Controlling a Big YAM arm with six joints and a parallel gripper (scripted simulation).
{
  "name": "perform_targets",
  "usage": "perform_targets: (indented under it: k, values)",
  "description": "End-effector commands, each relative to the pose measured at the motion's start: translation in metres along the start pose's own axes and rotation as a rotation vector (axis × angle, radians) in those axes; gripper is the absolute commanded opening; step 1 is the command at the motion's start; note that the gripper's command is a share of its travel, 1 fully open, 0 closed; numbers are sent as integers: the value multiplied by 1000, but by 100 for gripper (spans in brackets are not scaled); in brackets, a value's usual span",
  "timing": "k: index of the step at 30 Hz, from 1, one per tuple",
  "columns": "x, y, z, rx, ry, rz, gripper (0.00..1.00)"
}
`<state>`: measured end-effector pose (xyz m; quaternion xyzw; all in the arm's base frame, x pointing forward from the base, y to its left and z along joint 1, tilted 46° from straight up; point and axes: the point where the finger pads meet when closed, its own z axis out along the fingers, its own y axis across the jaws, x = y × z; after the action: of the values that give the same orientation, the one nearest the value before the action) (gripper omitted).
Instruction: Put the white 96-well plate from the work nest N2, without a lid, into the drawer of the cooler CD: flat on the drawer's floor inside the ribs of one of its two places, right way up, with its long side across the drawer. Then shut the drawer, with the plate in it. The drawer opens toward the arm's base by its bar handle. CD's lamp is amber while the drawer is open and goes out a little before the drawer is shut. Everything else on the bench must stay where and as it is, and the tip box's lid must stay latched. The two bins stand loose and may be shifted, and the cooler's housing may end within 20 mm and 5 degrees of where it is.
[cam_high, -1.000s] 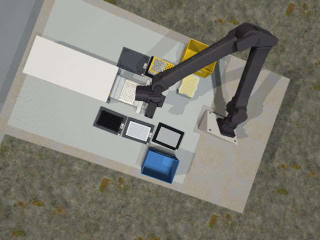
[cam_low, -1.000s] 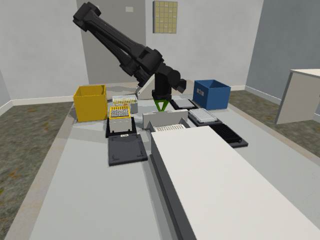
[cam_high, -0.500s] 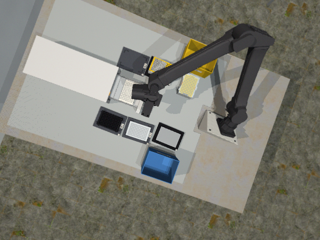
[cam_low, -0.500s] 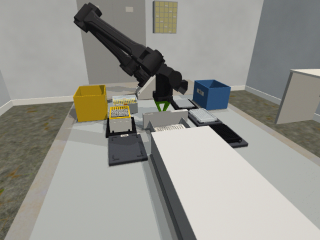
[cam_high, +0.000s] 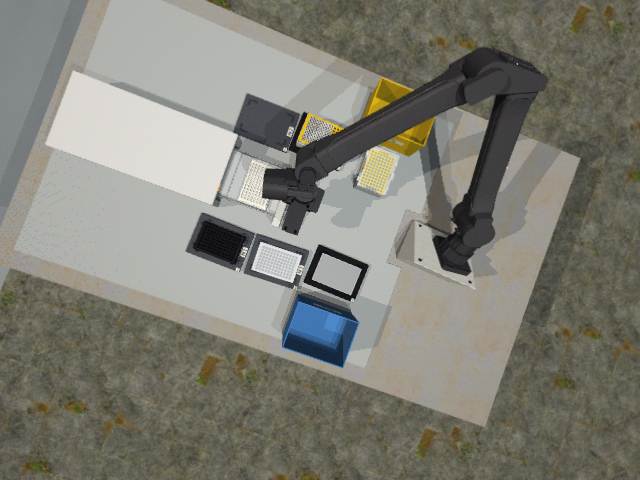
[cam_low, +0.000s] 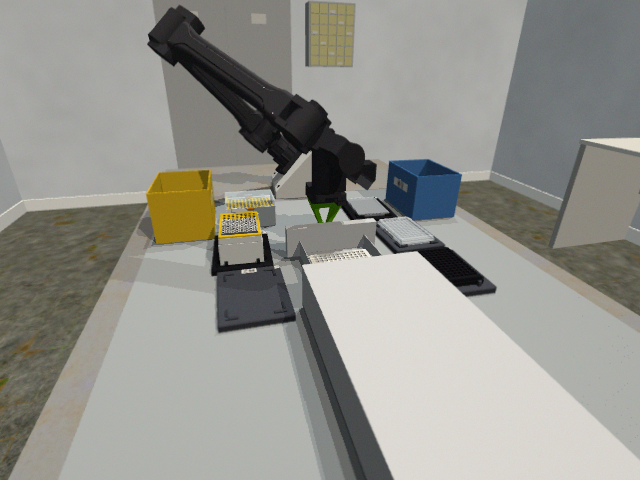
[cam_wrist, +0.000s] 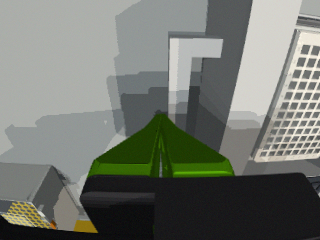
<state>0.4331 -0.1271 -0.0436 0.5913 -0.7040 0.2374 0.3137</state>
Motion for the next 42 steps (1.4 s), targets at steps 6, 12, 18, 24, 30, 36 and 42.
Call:
perform_targets:
  k: [6,12,18,24,30,36,42]
  values:
    - [1,-18,3,7,-5,18,0]
    - [1,-18,3,7,-5,18,0]
    - [1,-18,3,7,-5,18,0]
    - [1,-18,3,7,-5,18,0]
    - [2,-21,3,1,-4,9,0]
    - [1,-30,3,6,-5,13,0]
    - [1,-36,3,8,-5,14,0]
